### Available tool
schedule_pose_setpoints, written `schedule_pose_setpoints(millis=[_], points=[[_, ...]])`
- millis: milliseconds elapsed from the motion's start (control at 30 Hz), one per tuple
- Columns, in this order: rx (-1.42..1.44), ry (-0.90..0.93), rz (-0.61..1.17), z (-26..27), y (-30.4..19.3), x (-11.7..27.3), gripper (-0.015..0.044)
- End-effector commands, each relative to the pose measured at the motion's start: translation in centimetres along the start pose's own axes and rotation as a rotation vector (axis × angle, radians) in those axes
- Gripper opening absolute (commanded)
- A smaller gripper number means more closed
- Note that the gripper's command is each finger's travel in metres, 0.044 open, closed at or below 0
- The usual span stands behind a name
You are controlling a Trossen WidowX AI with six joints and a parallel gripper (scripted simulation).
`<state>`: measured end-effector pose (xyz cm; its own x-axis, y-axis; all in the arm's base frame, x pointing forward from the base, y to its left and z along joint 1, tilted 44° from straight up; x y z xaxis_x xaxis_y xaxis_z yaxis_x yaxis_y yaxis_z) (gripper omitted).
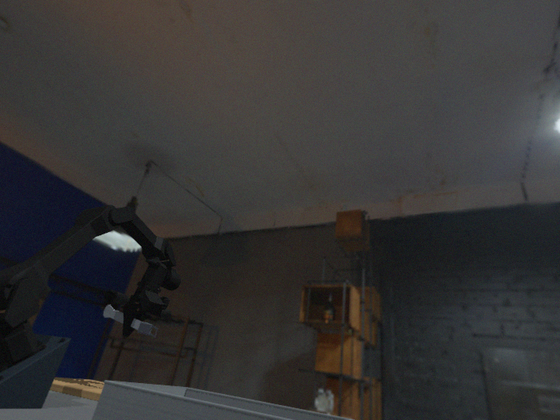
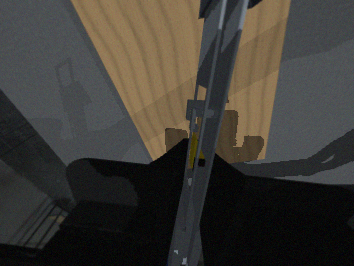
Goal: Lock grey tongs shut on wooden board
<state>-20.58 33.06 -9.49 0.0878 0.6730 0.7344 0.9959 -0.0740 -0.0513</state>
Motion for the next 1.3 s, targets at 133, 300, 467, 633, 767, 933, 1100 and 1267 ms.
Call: schedule_pose_setpoints(millis=[133, 300, 467, 633, 767, 933, 1100, 1267], points=[[0.0, 0.013, 0.196, 0.5, 1.1, 0.2, -0.015], [-0.004, 0.014, 0.317, 0.7, 2.1, -0.1, -0.015], [-0.006, 0.016, 0.432, 0.8, 3.0, -0.4, -0.015], [-0.004, 0.023, 0.548, 0.7, 4.0, -0.6, -0.015], [0.0, 0.029, 0.641, 0.6, 4.7, -0.7, -0.015], [0.009, 0.04, 0.755, 0.2, 5.7, -0.8, -0.015], [0.019, 0.051, 0.866, -0.2, 6.7, -0.9, -0.015], [0.035, 0.067, 0.98, -0.9, 7.8, -0.9, -0.015]])
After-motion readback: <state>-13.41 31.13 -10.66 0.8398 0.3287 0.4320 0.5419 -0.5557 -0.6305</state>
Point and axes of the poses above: the point midway between the two fingers, 35 mm back from their tips, its own x axis back along the fingers, its own z axis across the jaws, y = z × x, the point moved 6 cm from there along x, back along the fingers, and after that the axes turned 3 degrees about x, right-handed, at the moved point
